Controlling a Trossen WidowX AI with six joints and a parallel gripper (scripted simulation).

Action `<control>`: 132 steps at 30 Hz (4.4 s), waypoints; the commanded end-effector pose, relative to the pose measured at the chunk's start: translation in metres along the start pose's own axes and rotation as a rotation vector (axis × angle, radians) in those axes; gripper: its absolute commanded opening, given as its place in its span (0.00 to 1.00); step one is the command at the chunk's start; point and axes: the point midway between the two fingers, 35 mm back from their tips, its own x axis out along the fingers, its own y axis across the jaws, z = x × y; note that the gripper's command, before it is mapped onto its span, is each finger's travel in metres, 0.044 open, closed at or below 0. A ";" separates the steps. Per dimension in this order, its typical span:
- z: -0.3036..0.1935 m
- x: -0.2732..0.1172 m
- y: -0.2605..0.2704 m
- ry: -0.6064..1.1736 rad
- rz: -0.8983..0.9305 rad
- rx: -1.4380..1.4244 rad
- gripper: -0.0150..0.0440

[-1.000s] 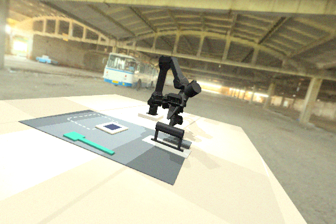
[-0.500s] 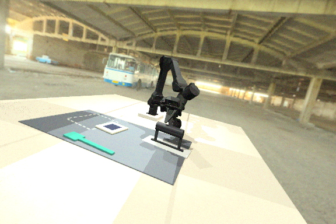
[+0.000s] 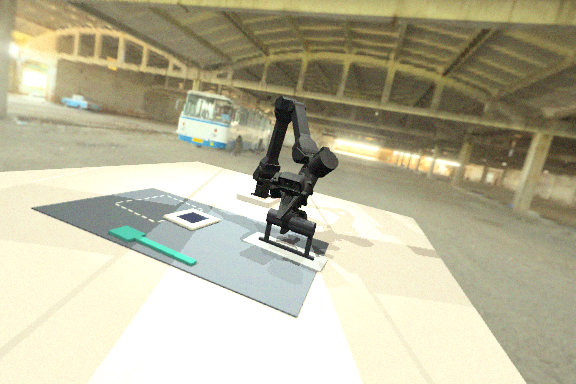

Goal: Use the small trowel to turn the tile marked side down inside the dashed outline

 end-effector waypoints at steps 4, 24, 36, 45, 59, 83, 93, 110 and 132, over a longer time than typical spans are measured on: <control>-0.001 0.011 0.001 0.005 0.003 -0.003 0.76; 0.000 0.015 0.001 0.005 0.004 -0.003 0.38; 0.000 0.015 0.002 0.005 0.004 -0.003 0.25; 0.000 -0.014 0.037 0.002 0.004 -0.002 0.25; 0.012 -0.017 0.050 0.004 -0.001 0.011 0.25; 0.093 0.018 0.068 0.034 0.004 0.083 0.25; 0.104 0.024 0.065 0.038 0.010 0.091 0.25; 0.103 0.036 0.041 0.038 0.009 0.091 0.25; 0.125 0.039 0.033 0.037 0.008 0.088 0.25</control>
